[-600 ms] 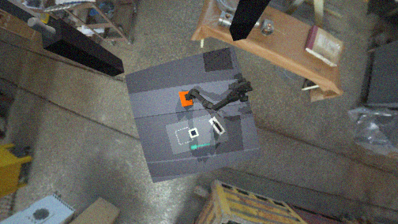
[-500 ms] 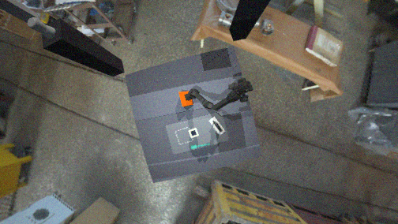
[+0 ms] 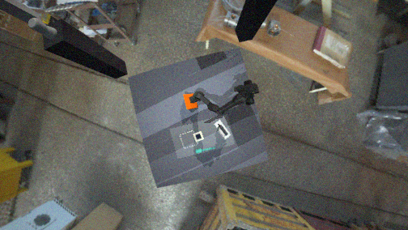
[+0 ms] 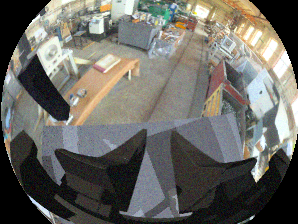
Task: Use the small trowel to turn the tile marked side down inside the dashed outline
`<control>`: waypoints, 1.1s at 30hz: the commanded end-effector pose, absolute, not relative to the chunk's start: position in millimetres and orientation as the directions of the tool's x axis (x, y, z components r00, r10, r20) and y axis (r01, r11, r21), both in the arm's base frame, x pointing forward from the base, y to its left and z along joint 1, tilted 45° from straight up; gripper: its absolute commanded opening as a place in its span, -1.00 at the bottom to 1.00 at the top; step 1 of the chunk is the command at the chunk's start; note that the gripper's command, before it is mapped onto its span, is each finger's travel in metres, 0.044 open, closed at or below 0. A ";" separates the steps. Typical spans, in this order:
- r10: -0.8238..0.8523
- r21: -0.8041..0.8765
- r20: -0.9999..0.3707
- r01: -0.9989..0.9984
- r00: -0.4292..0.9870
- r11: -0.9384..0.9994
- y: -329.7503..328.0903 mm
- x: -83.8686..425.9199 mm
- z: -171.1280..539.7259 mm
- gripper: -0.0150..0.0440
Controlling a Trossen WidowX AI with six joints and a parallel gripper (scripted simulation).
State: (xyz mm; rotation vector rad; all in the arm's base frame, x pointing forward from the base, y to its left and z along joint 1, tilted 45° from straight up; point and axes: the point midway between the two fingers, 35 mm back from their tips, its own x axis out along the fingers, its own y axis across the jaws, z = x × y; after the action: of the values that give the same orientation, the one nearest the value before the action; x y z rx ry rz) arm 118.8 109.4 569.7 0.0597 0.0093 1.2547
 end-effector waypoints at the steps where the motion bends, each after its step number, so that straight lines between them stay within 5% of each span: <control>1: 0.950 0.050 0.026 -0.950 0.311 0.310 109.4 118.8 569.7 -0.15; 3: 0.950 0.050 0.026 -0.950 0.311 0.310 109.4 118.8 569.7 -0.15; 7: 0.950 0.050 0.026 -0.950 0.311 0.309 109.4 118.8 569.7 -0.49; 23: 0.950 0.050 0.026 -0.950 0.311 0.309 109.4 118.8 569.7 -0.49; 27: 0.950 0.050 0.026 -0.950 0.311 0.309 109.4 118.8 569.7 -0.15; 33: 0.950 0.050 0.026 -0.950 0.311 0.309 109.4 118.8 569.7 -0.15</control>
State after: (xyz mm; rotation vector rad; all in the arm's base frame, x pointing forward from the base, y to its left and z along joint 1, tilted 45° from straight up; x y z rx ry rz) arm 118.8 109.4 569.7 0.0598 0.0093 1.2549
